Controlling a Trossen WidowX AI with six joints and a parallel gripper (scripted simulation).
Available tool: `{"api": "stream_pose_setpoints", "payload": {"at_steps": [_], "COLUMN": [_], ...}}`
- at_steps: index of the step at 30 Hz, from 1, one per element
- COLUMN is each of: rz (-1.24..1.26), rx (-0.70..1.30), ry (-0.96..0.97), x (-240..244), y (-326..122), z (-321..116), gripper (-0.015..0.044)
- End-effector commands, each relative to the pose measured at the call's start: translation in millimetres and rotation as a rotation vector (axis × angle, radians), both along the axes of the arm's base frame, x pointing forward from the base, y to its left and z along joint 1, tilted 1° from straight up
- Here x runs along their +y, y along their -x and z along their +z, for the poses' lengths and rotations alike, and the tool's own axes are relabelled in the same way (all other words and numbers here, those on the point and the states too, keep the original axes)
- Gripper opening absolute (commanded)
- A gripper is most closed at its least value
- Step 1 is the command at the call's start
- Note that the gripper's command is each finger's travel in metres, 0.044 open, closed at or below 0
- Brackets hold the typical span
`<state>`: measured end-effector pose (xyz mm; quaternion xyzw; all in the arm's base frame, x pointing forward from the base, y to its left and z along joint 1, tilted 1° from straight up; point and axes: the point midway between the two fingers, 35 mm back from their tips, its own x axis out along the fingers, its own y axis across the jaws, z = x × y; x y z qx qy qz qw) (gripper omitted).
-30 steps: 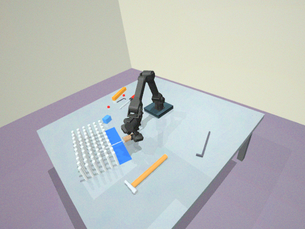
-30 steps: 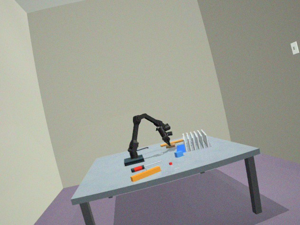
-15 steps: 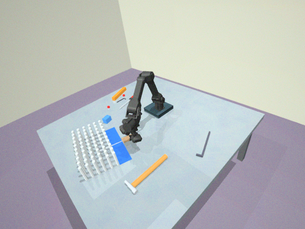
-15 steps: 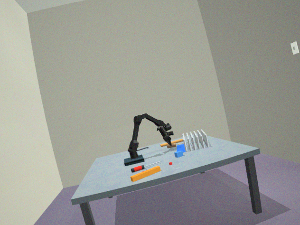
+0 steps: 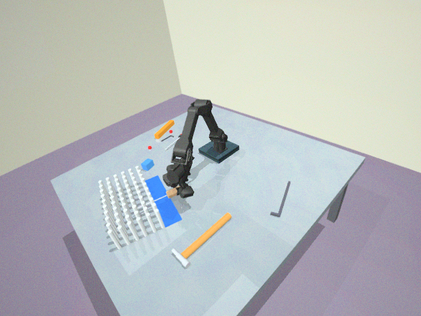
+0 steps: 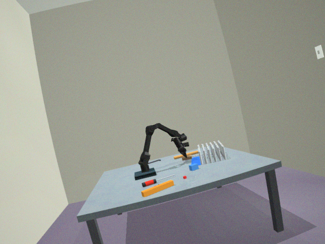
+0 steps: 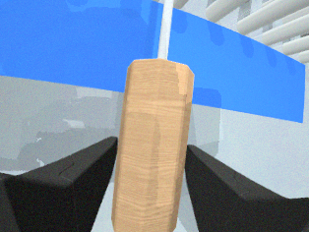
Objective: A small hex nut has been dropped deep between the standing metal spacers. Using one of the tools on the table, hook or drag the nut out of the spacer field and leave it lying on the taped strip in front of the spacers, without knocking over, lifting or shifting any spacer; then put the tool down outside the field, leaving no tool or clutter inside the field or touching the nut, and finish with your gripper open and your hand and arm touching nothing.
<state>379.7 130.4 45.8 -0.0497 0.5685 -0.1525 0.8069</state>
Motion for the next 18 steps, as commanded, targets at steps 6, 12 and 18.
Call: {"api": "stream_pose_setpoints", "payload": {"at_steps": [6, 12, 18], "rz": [0.003, 0.003, 0.003], "rx": [-0.001, -0.002, -0.002], "ry": [0.0, 0.0, 0.0], "x": [-0.9, -1.8, -2.8], "y": [-7.6, -11.5, -15.4], "z": [0.8, 0.9, 0.9], "gripper": [0.0, 0.0, 0.0]}}
